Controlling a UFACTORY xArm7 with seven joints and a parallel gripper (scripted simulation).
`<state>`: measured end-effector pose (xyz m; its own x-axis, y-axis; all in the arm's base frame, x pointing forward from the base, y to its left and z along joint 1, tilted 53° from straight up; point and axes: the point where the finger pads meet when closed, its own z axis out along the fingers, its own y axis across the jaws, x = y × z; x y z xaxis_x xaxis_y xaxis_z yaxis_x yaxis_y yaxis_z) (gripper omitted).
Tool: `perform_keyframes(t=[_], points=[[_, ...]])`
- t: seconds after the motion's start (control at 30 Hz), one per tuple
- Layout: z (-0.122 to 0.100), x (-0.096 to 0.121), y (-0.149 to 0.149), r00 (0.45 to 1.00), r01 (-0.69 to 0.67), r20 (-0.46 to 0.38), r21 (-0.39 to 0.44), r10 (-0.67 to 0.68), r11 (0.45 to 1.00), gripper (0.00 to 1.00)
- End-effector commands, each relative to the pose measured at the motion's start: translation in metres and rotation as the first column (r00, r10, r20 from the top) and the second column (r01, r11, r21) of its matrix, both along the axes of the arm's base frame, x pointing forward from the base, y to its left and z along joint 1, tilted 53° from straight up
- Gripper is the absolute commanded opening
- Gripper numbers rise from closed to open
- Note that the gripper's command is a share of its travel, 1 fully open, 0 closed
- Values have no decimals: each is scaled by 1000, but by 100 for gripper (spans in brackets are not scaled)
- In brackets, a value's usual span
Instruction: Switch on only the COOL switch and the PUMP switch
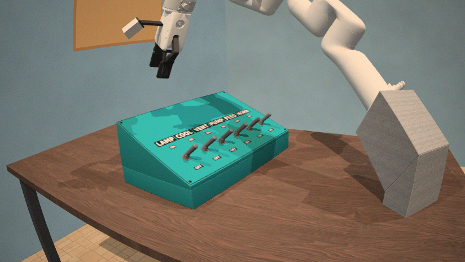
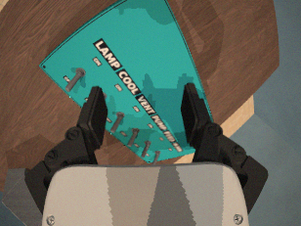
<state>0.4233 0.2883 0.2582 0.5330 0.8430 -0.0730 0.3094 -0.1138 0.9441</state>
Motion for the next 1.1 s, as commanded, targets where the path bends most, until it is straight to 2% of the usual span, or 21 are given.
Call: perform_keyframes(t=[0.0,0.17,0.37,0.43,0.47,0.5,0.57,1.07], points=[[11,4,4,985,63,145,222,-97,973,76],[18,8,5,946,95,243,426,-215,900,76],[20,9,5,871,87,323,641,-371,762,76],[20,9,5,871,87,323,641,-371,762,76],[20,9,5,824,63,347,728,-447,682,76],[20,9,5,811,54,353,749,-467,660,100],[20,9,5,781,32,363,789,-508,613,100],[9,40,-15,781,32,363,789,-508,613,100]])
